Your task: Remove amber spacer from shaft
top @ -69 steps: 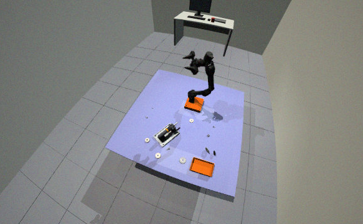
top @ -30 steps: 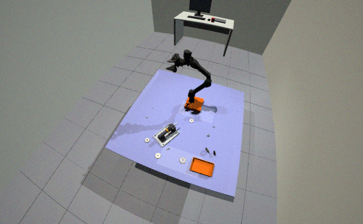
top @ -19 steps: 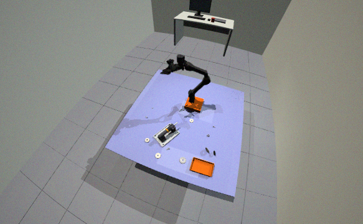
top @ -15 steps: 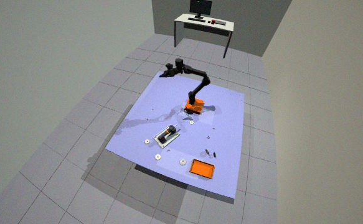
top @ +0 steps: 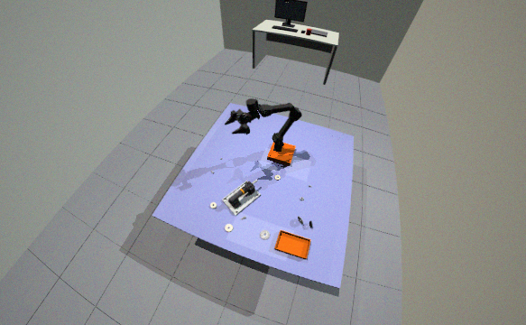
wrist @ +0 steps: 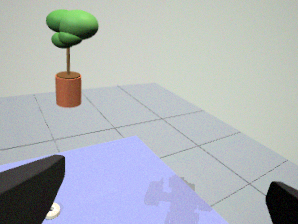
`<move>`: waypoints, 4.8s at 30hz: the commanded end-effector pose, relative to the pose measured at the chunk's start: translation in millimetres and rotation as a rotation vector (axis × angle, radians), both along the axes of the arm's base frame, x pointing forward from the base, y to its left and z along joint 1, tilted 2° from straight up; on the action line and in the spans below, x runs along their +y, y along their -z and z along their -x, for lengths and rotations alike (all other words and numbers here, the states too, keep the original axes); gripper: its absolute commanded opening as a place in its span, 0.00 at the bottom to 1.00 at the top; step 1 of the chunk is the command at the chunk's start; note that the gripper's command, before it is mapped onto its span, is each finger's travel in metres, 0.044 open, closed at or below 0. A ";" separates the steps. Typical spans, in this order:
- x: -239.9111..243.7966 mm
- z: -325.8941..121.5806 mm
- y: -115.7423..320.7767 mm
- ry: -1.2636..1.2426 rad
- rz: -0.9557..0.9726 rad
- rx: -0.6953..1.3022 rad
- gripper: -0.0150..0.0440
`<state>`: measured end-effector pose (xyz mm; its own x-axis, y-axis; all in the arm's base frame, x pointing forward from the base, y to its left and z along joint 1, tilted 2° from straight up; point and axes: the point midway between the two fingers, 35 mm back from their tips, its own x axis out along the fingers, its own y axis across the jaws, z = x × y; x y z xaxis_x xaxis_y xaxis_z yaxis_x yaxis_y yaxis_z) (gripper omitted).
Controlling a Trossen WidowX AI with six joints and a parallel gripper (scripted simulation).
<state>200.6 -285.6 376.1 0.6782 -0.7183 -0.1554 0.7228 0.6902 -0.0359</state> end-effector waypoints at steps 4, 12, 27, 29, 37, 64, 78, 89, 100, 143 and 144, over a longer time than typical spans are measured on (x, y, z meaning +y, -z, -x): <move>14.1 -58.5 71.7 -0.175 0.340 0.489 1.00; 34.0 -90.6 114.4 -0.308 0.576 0.779 1.00; 92.3 -130.2 196.1 -0.601 1.115 1.315 1.00; 101.2 -132.4 206.6 -0.642 1.196 1.383 1.00; 138.0 -135.4 247.0 -0.808 1.544 1.644 1.00; 201.8 -119.9 305.1 -1.059 2.205 2.020 1.00; 201.8 -119.9 305.1 -1.059 2.205 2.020 1.00; 201.8 -119.9 305.1 -1.059 2.205 2.020 1.00; 201.8 -119.9 305.1 -1.059 2.205 2.020 1.00; 178.7 -148.1 325.8 -1.056 2.206 2.021 1.00; 178.7 -148.1 325.8 -1.056 2.206 2.021 1.00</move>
<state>347.9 -106.9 50.6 0.6795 -0.5375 -0.4994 -0.6142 -0.7890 0.0135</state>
